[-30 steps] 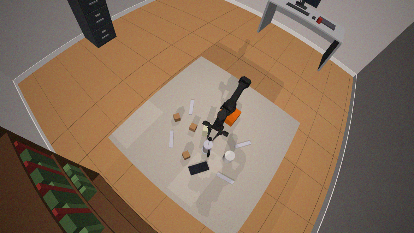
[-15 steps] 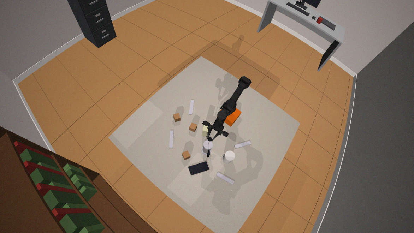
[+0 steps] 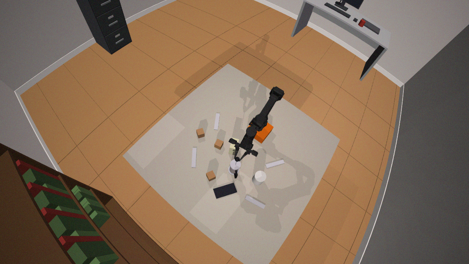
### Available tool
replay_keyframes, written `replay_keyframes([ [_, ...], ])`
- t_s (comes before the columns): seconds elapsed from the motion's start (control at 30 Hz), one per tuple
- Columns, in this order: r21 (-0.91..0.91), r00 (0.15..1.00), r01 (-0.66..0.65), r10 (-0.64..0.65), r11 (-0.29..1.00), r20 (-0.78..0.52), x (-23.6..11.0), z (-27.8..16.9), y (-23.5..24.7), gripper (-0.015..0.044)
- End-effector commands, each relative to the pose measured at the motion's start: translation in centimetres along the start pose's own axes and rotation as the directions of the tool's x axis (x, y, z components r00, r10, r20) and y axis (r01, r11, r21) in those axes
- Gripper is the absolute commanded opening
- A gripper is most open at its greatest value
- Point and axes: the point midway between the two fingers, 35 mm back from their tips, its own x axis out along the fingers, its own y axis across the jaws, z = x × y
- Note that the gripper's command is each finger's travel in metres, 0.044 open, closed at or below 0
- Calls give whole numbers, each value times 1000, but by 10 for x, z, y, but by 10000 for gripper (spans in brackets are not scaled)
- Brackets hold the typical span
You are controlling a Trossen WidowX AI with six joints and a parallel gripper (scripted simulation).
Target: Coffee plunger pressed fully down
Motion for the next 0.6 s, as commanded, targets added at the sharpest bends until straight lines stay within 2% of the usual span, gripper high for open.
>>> replay_keyframes([
  [0.0, 9, 999, 4, -3, 1000, -43, 9, -22, -1, 118],
  [0.57, 9, 999, 4, -3, 1000, -43, 25, -45, 0, 118],
])
